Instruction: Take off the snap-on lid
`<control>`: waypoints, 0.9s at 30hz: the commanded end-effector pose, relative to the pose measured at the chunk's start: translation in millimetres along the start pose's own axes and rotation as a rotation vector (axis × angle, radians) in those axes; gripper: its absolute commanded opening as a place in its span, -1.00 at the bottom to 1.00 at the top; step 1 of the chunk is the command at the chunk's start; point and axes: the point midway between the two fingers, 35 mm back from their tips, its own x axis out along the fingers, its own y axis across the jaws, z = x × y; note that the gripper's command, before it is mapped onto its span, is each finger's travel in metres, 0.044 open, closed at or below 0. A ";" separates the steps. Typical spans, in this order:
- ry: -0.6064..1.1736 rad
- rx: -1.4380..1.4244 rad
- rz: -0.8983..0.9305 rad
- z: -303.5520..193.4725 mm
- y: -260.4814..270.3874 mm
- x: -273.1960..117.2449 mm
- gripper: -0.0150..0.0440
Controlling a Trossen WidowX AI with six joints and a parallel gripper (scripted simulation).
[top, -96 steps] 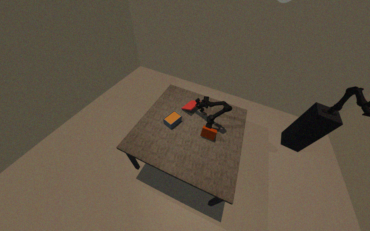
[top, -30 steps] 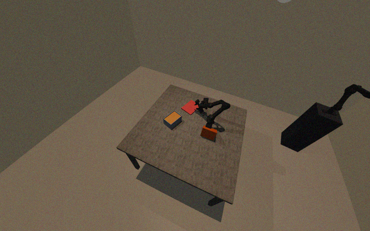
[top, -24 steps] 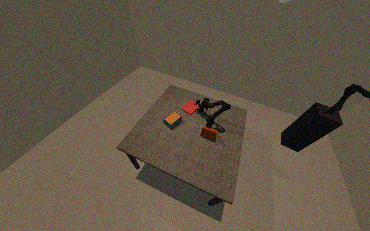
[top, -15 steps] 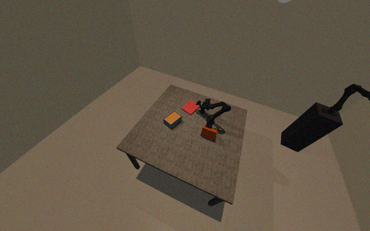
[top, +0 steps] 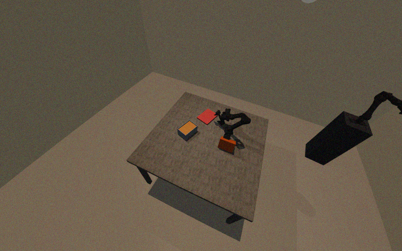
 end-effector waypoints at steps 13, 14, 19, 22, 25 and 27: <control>0.006 -0.005 -0.001 0.5 3.4 -21.0 1.00; 0.006 -0.005 -0.001 0.5 4.4 -22.7 1.00; 0.006 -0.005 -0.002 0.5 9.4 -31.5 1.00; 0.007 -0.005 -0.002 0.6 12.3 -36.7 1.00; 0.007 -0.004 -0.002 0.6 15.3 -41.9 1.00; 0.007 -0.004 -0.002 0.6 17.2 -45.4 1.00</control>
